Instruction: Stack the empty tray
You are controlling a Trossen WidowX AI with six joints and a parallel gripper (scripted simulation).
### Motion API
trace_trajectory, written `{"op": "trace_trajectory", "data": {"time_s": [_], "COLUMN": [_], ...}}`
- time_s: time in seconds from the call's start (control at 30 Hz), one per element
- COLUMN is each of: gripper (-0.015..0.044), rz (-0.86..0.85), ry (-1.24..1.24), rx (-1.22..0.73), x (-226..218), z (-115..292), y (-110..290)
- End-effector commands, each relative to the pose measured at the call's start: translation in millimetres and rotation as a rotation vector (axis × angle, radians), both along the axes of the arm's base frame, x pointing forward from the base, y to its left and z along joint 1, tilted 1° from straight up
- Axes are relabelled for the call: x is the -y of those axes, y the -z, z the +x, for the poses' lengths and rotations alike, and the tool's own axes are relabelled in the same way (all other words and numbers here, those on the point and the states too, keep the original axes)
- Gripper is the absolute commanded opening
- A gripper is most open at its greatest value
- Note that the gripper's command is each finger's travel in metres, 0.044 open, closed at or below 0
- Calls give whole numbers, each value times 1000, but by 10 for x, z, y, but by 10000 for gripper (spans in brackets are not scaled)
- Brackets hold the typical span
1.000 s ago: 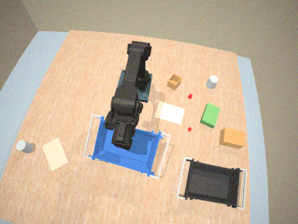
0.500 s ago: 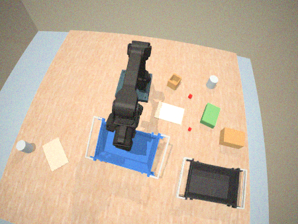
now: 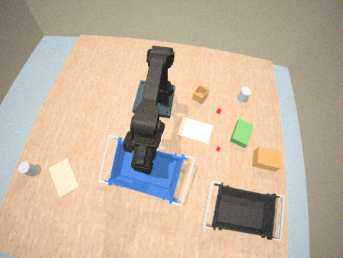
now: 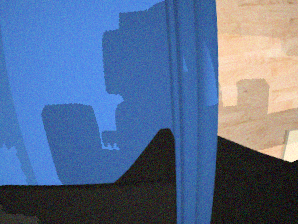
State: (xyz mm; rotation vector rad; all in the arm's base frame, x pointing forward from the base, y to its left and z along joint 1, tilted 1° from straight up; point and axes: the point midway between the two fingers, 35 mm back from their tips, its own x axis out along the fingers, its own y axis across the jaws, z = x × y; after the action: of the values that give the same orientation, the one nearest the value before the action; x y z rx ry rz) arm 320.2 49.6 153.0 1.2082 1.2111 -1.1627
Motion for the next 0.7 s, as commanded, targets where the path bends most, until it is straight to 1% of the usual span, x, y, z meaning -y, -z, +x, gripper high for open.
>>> {"op": "trace_trajectory", "data": {"time_s": [0.0, 0.67], "gripper": [0, 0], "rz": [1, 1], "ry": [2, 2], "rx": [15, 14], "x": [0, 0], "z": [-12, -101], "y": [1, 115]}}
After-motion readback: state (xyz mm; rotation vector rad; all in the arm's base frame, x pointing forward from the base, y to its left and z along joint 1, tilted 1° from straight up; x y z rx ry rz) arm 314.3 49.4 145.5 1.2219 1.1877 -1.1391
